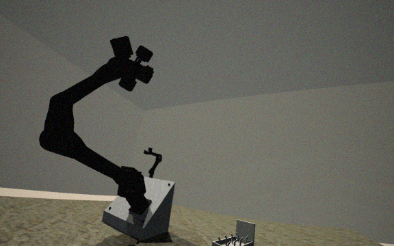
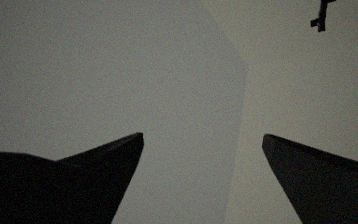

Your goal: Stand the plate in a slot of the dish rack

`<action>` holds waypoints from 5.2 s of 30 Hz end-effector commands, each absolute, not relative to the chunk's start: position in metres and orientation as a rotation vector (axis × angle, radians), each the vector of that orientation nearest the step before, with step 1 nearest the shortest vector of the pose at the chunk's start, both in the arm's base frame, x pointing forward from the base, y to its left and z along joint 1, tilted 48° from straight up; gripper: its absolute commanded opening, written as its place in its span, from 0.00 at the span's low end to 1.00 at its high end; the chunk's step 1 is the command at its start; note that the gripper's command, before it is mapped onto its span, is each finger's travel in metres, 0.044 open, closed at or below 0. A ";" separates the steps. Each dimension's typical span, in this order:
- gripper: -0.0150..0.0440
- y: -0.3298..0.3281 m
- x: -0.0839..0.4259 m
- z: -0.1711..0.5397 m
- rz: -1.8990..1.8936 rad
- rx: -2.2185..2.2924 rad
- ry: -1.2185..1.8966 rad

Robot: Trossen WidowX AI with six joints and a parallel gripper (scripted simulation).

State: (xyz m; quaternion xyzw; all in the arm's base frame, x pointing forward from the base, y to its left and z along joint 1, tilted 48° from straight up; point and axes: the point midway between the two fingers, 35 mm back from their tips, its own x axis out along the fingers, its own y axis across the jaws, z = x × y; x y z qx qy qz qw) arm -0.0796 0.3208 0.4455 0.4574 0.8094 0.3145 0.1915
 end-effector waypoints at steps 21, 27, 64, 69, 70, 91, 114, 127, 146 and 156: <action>0.93 0.363 0.033 0.382 0.742 1.365 1.779; 0.93 0.365 0.069 0.359 0.678 1.340 1.647; 0.93 0.249 0.284 0.189 -0.024 0.732 1.047; 0.93 0.216 0.301 0.170 -0.124 0.600 1.022; 0.93 0.209 0.304 0.167 -0.144 0.573 1.019; 0.93 0.062 0.326 0.111 -0.506 -0.030 1.112; 0.93 -0.064 0.299 0.093 -0.692 -0.600 1.442; 0.93 -0.073 0.300 0.084 -0.691 -0.599 1.442; 0.93 -0.094 0.301 0.063 -0.691 -0.599 1.441; 0.93 -0.106 0.299 0.053 -0.693 -0.601 1.441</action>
